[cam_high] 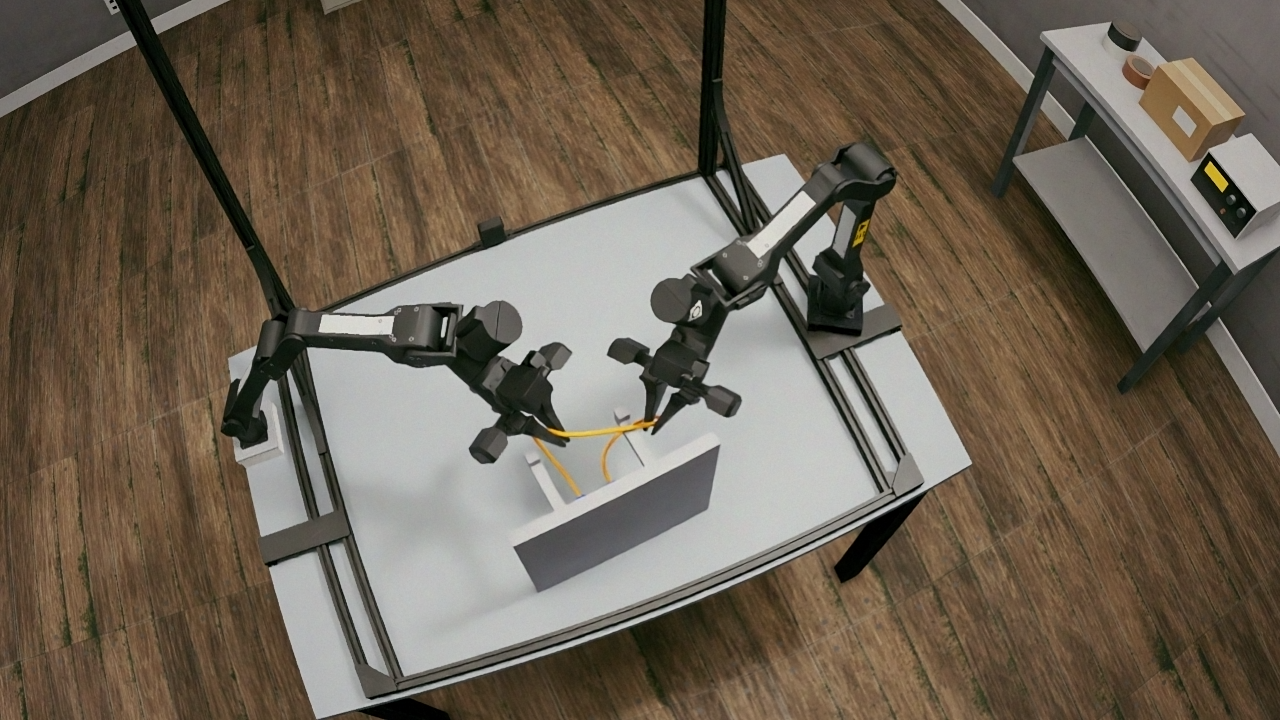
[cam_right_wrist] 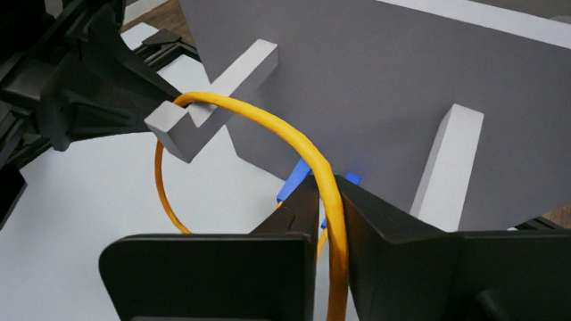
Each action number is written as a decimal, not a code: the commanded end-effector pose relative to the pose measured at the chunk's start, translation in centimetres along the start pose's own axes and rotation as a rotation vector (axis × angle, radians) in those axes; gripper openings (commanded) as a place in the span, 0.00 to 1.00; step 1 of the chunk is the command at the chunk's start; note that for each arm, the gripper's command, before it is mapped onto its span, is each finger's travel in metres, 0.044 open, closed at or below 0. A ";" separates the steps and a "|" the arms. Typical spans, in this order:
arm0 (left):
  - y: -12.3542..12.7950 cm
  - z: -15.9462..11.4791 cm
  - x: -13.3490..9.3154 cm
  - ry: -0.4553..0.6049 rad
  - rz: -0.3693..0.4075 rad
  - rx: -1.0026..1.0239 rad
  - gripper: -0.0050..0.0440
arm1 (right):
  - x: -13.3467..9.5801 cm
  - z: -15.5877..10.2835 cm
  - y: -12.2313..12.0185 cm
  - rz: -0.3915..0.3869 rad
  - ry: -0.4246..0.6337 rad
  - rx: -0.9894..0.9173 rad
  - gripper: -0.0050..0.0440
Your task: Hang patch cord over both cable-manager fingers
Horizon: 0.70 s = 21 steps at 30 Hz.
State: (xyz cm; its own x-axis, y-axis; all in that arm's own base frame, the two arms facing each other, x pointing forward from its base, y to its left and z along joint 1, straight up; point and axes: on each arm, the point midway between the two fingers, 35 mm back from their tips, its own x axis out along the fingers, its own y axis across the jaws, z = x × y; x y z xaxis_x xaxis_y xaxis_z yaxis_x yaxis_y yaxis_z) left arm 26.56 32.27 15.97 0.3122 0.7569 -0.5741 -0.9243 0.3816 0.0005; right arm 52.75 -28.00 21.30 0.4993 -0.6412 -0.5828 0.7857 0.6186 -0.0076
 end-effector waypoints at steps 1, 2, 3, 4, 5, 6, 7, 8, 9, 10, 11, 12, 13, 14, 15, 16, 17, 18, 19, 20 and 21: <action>-0.1 1.0 -0.5 -0.024 -0.007 -0.009 0.18 | -2.3 2.6 -0.1 0.017 -0.057 0.030 0.15; -0.1 1.0 -0.5 -0.024 -0.007 -0.009 0.18 | -2.3 2.6 -0.1 0.017 -0.057 0.030 0.15; -0.1 1.0 -0.5 -0.024 -0.007 -0.009 0.18 | -2.3 2.6 -0.1 0.017 -0.057 0.030 0.15; -0.1 1.0 -0.5 -0.024 -0.007 -0.009 0.18 | -2.3 2.6 -0.1 0.017 -0.057 0.030 0.15; -0.1 1.0 -0.5 -0.024 -0.007 -0.009 0.18 | -2.8 3.1 -0.2 0.021 -0.069 0.038 0.15; -0.1 1.0 -0.5 -0.024 -0.007 -0.009 0.18 | -2.8 3.1 -0.2 0.021 -0.069 0.037 0.15; -0.1 1.0 -0.5 -0.024 -0.007 -0.009 0.18 | -2.8 3.1 -0.2 0.021 -0.069 0.037 0.15; -0.1 1.0 -0.5 -0.024 -0.007 -0.009 0.18 | -2.8 3.1 -0.2 0.021 -0.069 0.037 0.15; -0.1 1.0 -0.5 -0.024 -0.007 -0.009 0.18 | -2.8 3.1 -0.2 0.021 -0.069 0.037 0.15; -0.1 1.0 -0.5 -0.024 -0.007 -0.009 0.18 | -2.8 3.1 -0.3 0.021 -0.069 0.037 0.15; -0.1 1.0 -0.5 -0.024 -0.007 -0.009 0.18 | -2.6 2.7 -0.3 0.017 -0.058 0.031 0.15; -0.1 1.0 -0.5 -0.024 -0.007 -0.009 0.18 | -2.6 2.7 -0.4 0.017 -0.058 0.031 0.15; -0.1 1.0 -0.5 -0.024 -0.007 -0.009 0.18 | -2.6 2.7 -0.4 0.017 -0.058 0.031 0.15; -0.1 1.0 -0.5 -0.024 -0.007 -0.009 0.18 | -2.6 2.7 -0.4 0.017 -0.058 0.031 0.15; -0.1 1.0 -0.5 -0.024 -0.007 -0.009 0.18 | -2.3 2.5 -0.4 0.015 -0.052 0.027 0.15; -0.1 1.0 -0.5 -0.024 -0.007 -0.009 0.18 | -2.4 2.6 -0.5 0.016 -0.054 0.029 0.15; -0.1 1.0 -0.5 -0.024 -0.007 -0.009 0.18 | -2.4 2.5 -0.6 0.015 -0.051 0.027 0.15; -0.1 1.0 -0.5 -0.024 -0.007 -0.009 0.18 | -2.3 2.3 -0.7 0.014 -0.046 0.025 0.15; -0.1 1.0 -0.5 -0.024 -0.007 -0.009 0.18 | -2.4 2.3 -0.7 0.014 -0.046 0.024 0.15; -0.1 1.0 -0.5 -0.024 -0.007 -0.009 0.18 | -2.4 2.4 -0.8 0.014 -0.047 0.023 0.15; -0.1 1.0 -0.5 -0.024 -0.007 -0.009 0.18 | -2.4 2.4 -0.9 0.014 -0.047 0.022 0.15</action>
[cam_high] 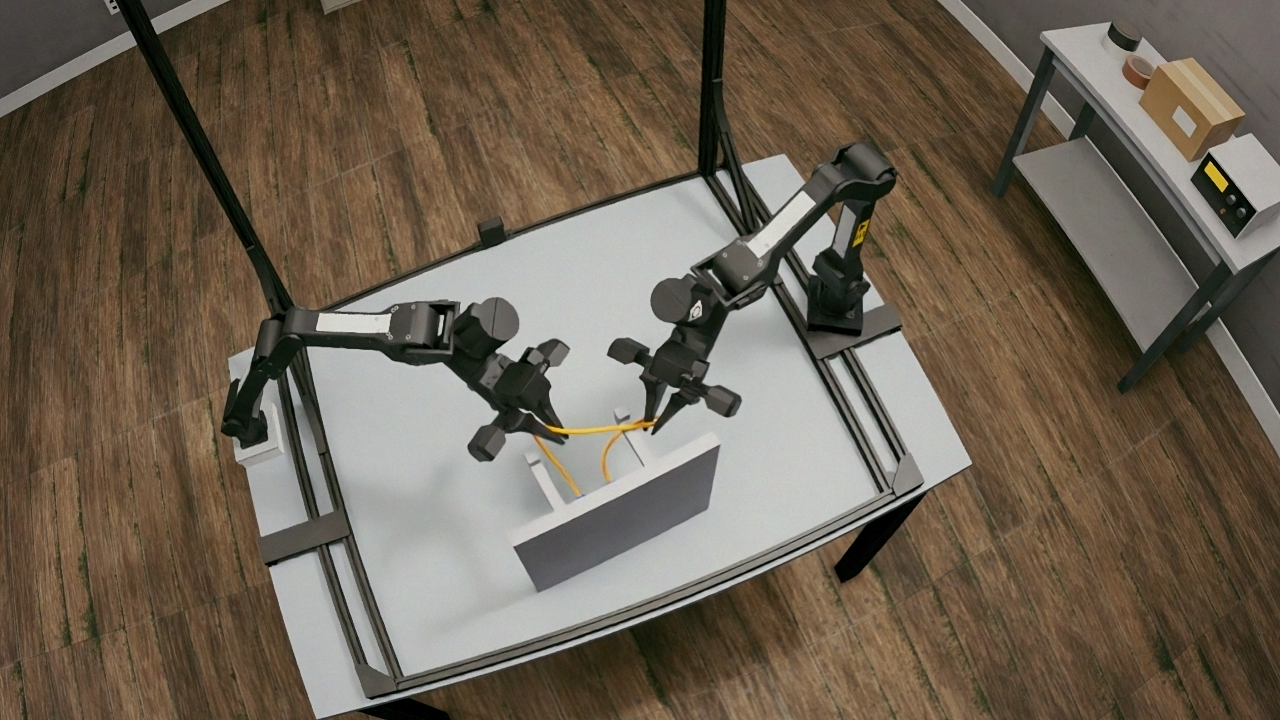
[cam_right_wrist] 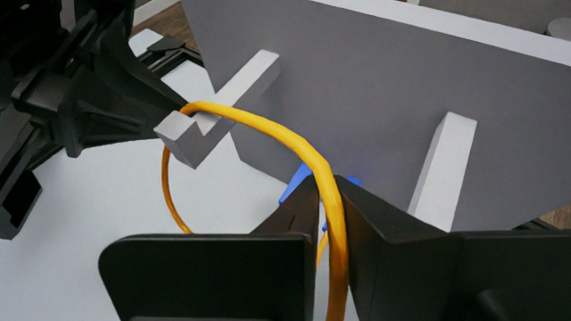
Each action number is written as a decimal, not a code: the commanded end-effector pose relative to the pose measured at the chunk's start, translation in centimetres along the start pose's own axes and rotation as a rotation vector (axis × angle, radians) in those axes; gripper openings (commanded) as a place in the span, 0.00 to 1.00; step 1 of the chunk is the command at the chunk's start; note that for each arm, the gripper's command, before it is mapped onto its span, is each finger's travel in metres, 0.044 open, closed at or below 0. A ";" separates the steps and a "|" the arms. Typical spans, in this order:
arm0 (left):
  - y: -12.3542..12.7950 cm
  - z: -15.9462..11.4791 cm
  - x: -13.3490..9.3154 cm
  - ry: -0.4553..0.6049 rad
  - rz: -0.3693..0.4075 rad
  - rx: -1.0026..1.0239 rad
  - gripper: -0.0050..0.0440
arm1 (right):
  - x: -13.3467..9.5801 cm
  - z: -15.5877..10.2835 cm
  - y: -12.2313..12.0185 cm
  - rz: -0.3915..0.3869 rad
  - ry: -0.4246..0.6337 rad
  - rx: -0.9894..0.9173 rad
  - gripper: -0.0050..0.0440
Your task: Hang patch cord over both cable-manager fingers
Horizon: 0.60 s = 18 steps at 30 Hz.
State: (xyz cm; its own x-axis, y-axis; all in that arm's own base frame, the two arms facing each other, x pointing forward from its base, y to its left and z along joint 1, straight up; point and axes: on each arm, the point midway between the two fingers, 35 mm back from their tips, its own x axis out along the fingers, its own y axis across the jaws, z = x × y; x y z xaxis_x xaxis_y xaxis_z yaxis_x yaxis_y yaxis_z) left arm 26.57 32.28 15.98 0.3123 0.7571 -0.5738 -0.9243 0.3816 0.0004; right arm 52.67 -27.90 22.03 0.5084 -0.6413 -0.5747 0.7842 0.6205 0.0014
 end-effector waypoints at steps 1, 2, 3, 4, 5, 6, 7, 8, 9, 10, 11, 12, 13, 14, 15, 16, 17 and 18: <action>0.0 0.9 -0.5 -0.024 -0.007 -0.009 0.18 | -1.9 1.9 -0.9 0.006 -0.037 0.016 0.15; 0.0 0.9 -0.5 -0.024 -0.007 -0.009 0.18 | -2.0 1.9 -1.0 0.006 -0.037 0.016 0.15; 0.0 0.9 -0.5 -0.024 -0.007 -0.009 0.18 | -2.0 2.0 -1.1 0.007 -0.037 0.016 0.15; 0.0 0.9 -0.5 -0.024 -0.007 -0.009 0.18 | -2.1 2.0 -1.2 0.008 -0.037 0.016 0.15; 0.0 0.9 -0.5 -0.024 -0.007 -0.009 0.18 | -2.1 2.0 -1.3 0.009 -0.037 0.016 0.15; 0.0 0.9 -0.5 -0.024 -0.007 -0.009 0.18 | -2.2 2.1 -1.4 0.009 -0.037 0.016 0.15; 0.0 0.9 -0.5 -0.024 -0.007 -0.009 0.18 | -2.2 2.1 -1.5 0.009 -0.037 0.016 0.15; 0.0 0.9 -0.5 -0.024 -0.007 -0.009 0.18 | -2.3 2.1 -1.6 0.009 -0.038 0.016 0.15; 0.0 0.9 -0.5 -0.024 -0.007 -0.009 0.18 | -2.3 2.1 -1.6 0.009 -0.038 0.016 0.15; 0.0 0.9 -0.5 -0.024 -0.007 -0.009 0.18 | -2.3 2.1 -1.6 0.009 -0.038 0.016 0.15; 0.0 0.9 -0.5 -0.024 -0.007 -0.009 0.18 | -2.3 2.2 -1.7 0.008 -0.038 0.016 0.15; 0.0 0.9 -0.5 -0.024 -0.007 -0.009 0.18 | -2.4 2.2 -1.8 0.009 -0.038 0.016 0.15; 0.0 0.9 -0.5 -0.024 -0.007 -0.009 0.18 | -2.4 2.2 -2.0 0.009 -0.038 0.016 0.15; 0.0 0.9 -0.5 -0.024 -0.007 -0.009 0.18 | -2.5 2.3 -2.1 0.009 -0.038 0.016 0.15; 0.0 0.9 -0.5 -0.024 -0.007 -0.009 0.18 | -2.6 2.3 -2.2 0.009 -0.038 0.015 0.15; 0.0 0.9 -0.5 -0.024 -0.007 -0.009 0.18 | -2.6 2.3 -2.4 0.008 -0.038 0.015 0.15; 0.0 0.9 -0.5 -0.024 -0.007 -0.009 0.18 | -2.7 2.4 -2.5 0.008 -0.038 0.015 0.15; 0.0 0.9 -0.5 -0.024 -0.007 -0.009 0.18 | -2.8 2.4 -2.6 0.008 -0.038 0.015 0.15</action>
State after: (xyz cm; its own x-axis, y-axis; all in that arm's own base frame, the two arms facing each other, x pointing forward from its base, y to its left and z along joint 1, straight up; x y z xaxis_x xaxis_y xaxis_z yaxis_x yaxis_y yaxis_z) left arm 26.56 32.27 15.96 0.3121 0.7569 -0.5742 -0.9243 0.3816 0.0006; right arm 51.20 -28.64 22.97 0.5078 -0.6412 -0.5754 0.7847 0.6198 0.0018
